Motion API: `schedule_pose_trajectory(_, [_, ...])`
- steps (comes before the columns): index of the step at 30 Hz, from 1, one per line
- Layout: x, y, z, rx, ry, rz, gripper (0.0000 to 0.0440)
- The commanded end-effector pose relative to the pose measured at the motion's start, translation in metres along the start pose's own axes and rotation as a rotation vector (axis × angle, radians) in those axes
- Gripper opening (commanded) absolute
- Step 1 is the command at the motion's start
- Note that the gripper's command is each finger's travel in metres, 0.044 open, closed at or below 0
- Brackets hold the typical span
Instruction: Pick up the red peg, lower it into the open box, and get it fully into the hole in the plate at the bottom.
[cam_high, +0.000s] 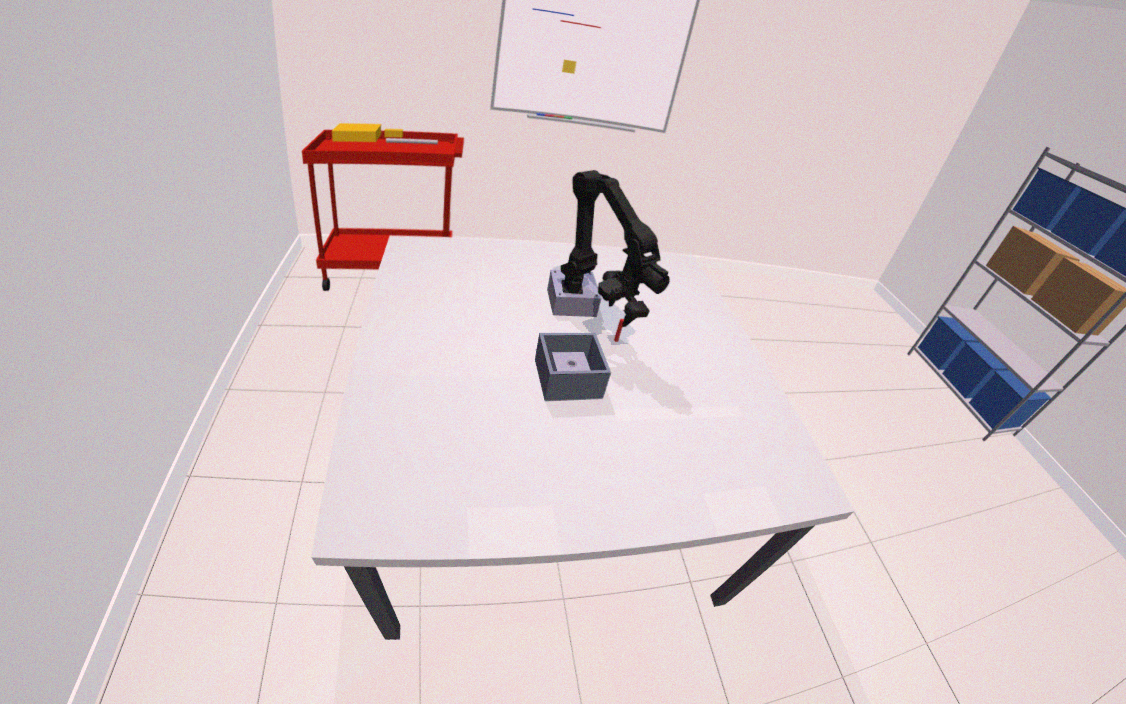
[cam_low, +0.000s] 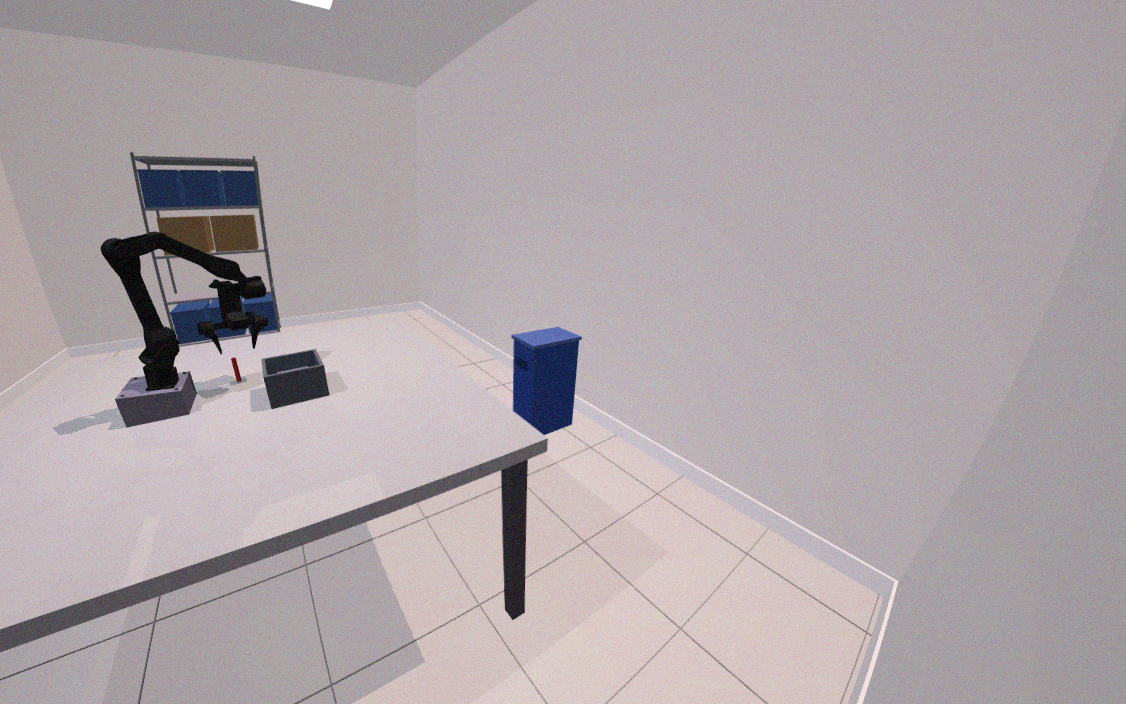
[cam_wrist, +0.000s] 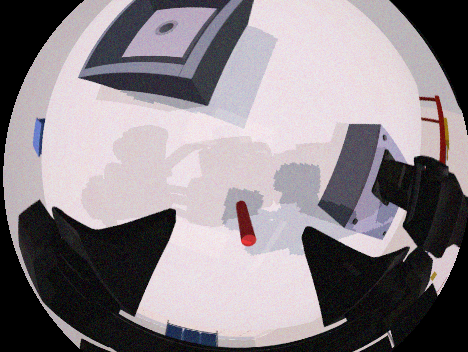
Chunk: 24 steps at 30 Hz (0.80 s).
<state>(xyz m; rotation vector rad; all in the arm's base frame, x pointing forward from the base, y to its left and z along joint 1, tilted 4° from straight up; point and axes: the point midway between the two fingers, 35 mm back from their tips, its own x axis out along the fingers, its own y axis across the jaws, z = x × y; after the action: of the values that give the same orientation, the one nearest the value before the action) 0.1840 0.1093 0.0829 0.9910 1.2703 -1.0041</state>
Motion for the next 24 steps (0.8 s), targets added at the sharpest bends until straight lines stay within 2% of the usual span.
schedule_pose_trajectory(1, [0.017,0.001,-0.005,-0.035,-0.008,0.000,0.0440])
schedule_pose_trajectory(11, [0.062,0.005,-0.018,-0.085,-0.001,0.050,0.0439])
schedule_pose_trajectory(14, [0.072,0.004,-0.021,-0.094,0.000,0.053,0.0428])
schedule_pose_trajectory(18, [0.081,-0.002,-0.024,-0.100,0.006,0.038,0.0358])
schedule_pose_trajectory(24, [0.086,-0.007,-0.026,-0.116,0.031,0.004,0.0209])
